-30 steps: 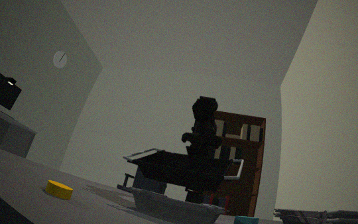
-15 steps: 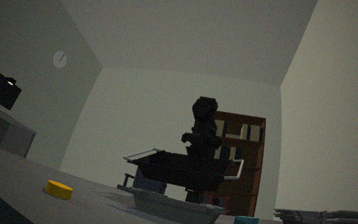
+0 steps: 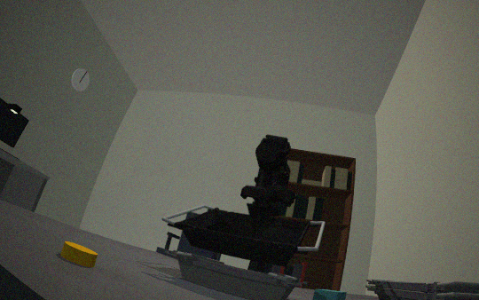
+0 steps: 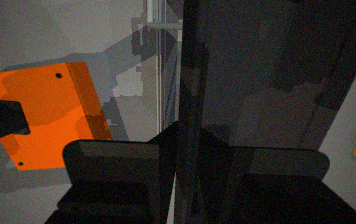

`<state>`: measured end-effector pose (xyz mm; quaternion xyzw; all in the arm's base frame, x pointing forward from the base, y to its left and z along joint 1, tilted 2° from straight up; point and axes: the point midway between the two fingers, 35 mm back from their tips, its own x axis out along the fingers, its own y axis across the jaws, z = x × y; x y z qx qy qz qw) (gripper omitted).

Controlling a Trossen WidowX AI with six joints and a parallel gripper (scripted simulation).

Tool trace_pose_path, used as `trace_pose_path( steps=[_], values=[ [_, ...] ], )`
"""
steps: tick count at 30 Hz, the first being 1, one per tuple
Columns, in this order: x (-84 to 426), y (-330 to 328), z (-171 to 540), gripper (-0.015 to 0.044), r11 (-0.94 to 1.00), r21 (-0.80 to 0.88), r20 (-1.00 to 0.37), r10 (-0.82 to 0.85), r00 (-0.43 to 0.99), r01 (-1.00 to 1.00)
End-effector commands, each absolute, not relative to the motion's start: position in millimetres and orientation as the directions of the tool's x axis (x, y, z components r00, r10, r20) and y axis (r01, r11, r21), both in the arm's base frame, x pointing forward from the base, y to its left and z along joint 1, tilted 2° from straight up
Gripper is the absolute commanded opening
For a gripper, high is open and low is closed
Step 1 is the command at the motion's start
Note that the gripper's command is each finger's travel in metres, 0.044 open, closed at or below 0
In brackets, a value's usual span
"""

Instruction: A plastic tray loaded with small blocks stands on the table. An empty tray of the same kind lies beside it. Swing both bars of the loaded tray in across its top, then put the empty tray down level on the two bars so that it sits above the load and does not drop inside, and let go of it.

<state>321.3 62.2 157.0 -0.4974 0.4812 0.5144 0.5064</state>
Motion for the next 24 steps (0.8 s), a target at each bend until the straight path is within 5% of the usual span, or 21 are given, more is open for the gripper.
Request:
trace_pose_path(
  steps=[1, 24],
  values=[
    [322, 63, 155, 0.0000, -0.019, -0.028, -0.998, 0.048, 0.027, -0.999],
    [316, 63, 131, 0.0000, -0.019, -0.028, -0.999, 0.048, 0.027, -0.999]
  ],
)
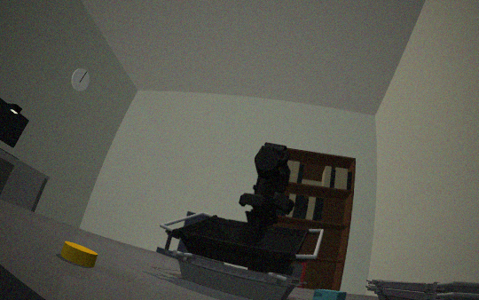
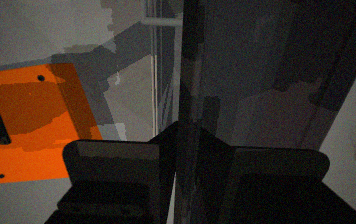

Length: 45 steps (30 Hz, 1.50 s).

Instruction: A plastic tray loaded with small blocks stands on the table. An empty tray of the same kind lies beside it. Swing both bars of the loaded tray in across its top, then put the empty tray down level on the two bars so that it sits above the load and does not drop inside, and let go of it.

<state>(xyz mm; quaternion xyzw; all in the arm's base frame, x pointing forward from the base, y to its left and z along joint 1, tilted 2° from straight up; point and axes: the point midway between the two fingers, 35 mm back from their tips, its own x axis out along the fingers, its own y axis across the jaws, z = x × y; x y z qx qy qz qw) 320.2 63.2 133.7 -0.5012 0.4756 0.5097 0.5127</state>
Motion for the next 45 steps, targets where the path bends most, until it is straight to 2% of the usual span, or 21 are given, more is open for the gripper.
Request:
trace_pose_path(
  steps=[1, 45],
  values=[
    [316, 63, 131, 0.0000, -0.019, -0.028, -0.999, 0.048, 0.027, -0.999],
    [305, 64, 115, 0.0000, -0.019, -0.027, -0.999, 0.048, 0.026, -0.999]
  ],
)
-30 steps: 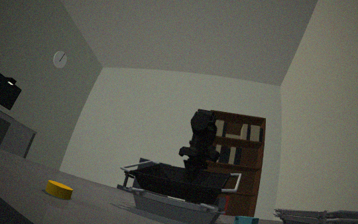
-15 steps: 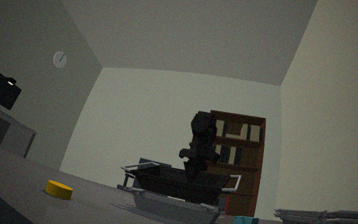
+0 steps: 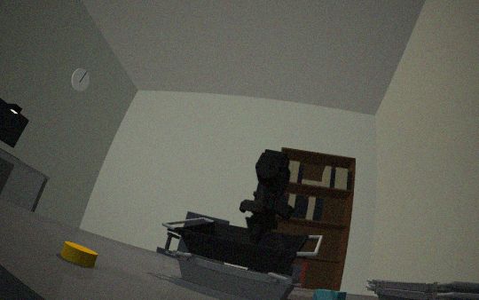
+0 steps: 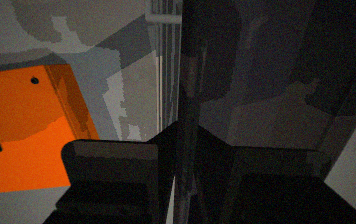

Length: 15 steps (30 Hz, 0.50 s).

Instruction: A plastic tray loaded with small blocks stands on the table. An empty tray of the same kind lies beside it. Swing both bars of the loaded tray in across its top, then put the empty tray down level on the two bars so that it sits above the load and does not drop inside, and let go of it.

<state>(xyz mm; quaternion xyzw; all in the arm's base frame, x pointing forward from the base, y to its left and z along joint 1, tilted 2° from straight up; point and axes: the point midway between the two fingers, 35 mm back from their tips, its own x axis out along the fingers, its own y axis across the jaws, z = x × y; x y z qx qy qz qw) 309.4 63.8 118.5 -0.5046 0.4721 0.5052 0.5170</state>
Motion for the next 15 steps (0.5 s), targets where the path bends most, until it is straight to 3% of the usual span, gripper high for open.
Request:
trace_pose_path(
  steps=[1, 15],
  values=[
    [304.7, 64.4, 114.7, 0.0000, -0.019, -0.027, -0.999, 0.048, 0.026, -0.999],
    [300.5, 64.9, 107.2, 0.0000, -0.019, -0.026, -0.999, 0.048, 0.025, -0.999]
  ],
)
